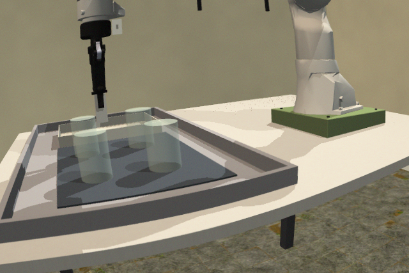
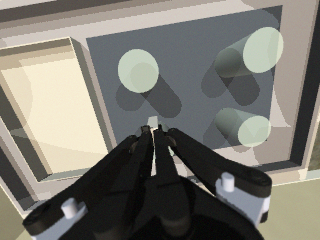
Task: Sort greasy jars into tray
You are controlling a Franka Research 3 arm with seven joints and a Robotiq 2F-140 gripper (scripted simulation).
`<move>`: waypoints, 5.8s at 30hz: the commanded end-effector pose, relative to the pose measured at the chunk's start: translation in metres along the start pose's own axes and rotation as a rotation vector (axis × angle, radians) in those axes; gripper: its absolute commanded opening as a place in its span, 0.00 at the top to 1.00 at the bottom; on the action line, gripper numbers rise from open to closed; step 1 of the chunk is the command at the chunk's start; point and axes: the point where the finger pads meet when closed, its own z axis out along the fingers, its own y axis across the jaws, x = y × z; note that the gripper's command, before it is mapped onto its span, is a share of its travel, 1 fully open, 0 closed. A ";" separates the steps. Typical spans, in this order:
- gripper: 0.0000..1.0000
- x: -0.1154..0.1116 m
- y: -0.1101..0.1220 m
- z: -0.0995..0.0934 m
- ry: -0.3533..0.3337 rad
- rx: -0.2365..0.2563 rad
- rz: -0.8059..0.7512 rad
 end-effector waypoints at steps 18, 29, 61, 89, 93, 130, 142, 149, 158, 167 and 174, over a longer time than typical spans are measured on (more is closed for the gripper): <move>1.00 -0.002 -0.001 0.001 0.003 0.003 0.002; 1.00 -0.003 -0.001 0.001 0.003 0.003 0.002; 1.00 -0.007 -0.001 -0.002 0.003 0.003 0.002; 1.00 -0.011 -0.001 -0.005 0.003 0.003 0.002; 1.00 -0.011 -0.001 -0.005 0.003 0.003 0.002; 1.00 0.008 0.000 -0.001 0.003 0.003 0.002; 1.00 0.013 0.000 0.001 0.003 0.003 0.002; 1.00 0.013 0.000 0.001 0.003 0.003 0.002; 1.00 0.013 0.000 0.001 0.003 0.003 0.002; 1.00 0.013 0.000 0.001 0.003 0.003 0.002; 1.00 0.013 0.000 0.001 0.003 0.003 0.002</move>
